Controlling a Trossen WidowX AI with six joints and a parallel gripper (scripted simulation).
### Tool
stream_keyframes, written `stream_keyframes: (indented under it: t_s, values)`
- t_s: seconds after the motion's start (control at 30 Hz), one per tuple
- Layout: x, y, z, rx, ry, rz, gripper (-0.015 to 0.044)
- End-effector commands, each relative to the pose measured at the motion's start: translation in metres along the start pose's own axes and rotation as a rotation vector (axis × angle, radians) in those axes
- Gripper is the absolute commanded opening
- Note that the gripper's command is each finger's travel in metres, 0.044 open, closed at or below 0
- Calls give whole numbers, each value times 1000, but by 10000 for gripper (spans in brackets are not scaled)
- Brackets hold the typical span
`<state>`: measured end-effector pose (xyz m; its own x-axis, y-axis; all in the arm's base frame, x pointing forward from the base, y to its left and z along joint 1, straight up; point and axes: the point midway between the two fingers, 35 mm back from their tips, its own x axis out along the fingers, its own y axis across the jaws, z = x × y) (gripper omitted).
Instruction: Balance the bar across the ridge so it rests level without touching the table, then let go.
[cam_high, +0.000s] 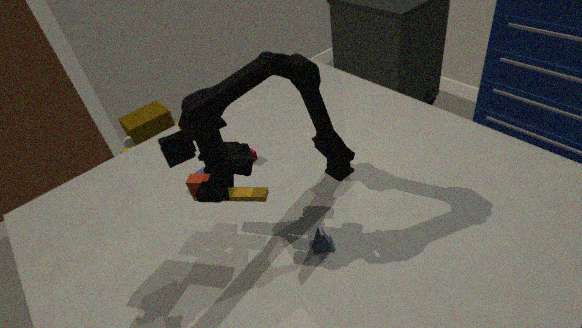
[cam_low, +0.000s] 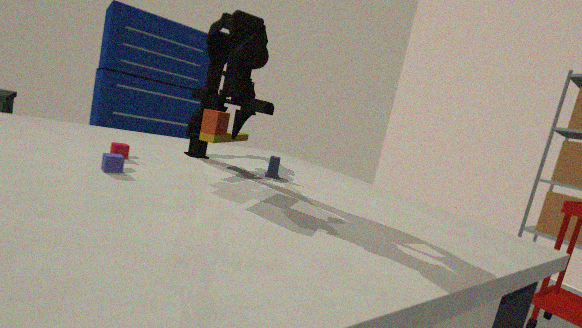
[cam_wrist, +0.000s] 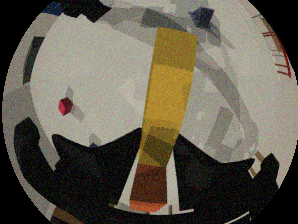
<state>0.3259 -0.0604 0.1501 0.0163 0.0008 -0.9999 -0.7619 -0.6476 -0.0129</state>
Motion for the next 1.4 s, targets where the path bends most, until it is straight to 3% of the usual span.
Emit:
stream_keyframes:
  t_s: [0.0, 1.37]
  values:
    - [-12, 1, 0, -5, 14, -7, 0]
    - [-14, -67, 141, -194, 3, -13, 0]
